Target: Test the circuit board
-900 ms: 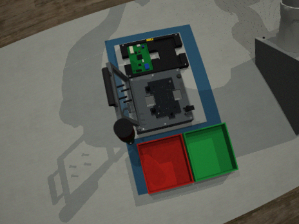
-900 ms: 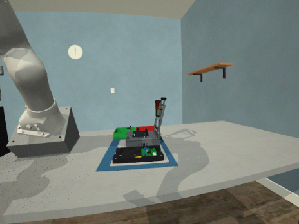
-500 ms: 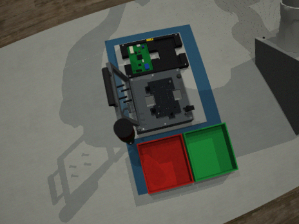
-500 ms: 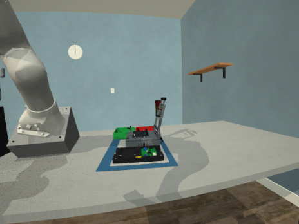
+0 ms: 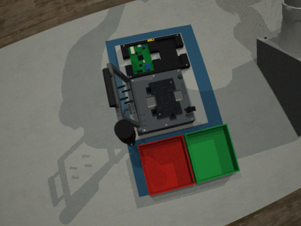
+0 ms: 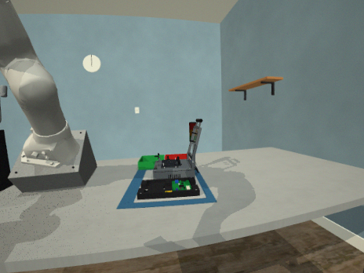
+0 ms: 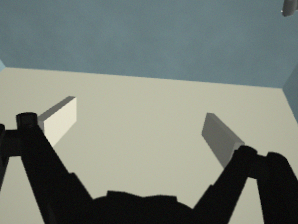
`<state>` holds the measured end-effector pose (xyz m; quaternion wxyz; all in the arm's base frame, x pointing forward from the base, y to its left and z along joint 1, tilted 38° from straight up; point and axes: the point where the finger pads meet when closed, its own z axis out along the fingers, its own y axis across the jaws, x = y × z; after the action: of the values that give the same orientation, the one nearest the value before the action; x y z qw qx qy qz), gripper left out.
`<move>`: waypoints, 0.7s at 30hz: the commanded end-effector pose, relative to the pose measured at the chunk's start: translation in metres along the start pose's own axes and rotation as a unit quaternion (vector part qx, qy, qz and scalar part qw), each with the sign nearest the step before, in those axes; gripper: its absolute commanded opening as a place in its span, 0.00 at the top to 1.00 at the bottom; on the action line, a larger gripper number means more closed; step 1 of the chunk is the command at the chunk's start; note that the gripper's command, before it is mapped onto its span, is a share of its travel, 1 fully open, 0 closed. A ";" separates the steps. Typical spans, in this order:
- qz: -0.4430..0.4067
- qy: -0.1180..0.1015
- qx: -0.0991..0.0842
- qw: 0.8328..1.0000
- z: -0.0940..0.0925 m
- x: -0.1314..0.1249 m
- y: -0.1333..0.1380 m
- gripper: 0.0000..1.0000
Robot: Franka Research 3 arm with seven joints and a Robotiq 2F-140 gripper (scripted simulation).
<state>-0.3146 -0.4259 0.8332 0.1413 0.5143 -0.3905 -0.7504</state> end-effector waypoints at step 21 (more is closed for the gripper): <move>-0.074 0.245 -0.145 0.956 -0.228 0.085 -0.019 0.00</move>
<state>-0.1704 -0.5501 0.7404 0.2322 0.6643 -0.2178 -0.6763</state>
